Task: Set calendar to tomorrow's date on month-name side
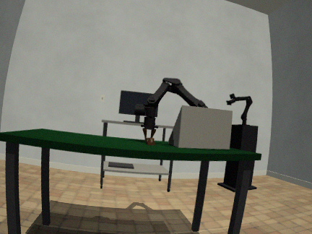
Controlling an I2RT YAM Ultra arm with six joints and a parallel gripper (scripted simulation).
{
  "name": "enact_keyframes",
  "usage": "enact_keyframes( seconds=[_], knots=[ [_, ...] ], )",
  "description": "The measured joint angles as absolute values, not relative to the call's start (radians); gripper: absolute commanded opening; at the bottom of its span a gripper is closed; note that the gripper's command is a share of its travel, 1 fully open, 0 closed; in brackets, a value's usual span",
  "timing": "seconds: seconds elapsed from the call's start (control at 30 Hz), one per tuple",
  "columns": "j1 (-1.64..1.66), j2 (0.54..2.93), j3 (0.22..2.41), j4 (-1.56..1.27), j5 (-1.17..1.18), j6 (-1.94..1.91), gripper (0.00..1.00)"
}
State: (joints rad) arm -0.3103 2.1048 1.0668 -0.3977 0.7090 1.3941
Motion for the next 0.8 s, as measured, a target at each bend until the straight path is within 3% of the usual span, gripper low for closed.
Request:
enact_keyframes(
  seconds=[0.43,0.8],
  knots=[
    [-0.307,2.096,1.067,-0.418,0.709,1.408,0.26],
    [-0.194,1.998,1.133,-0.637,0.71,1.531,0.26]
  ],
)
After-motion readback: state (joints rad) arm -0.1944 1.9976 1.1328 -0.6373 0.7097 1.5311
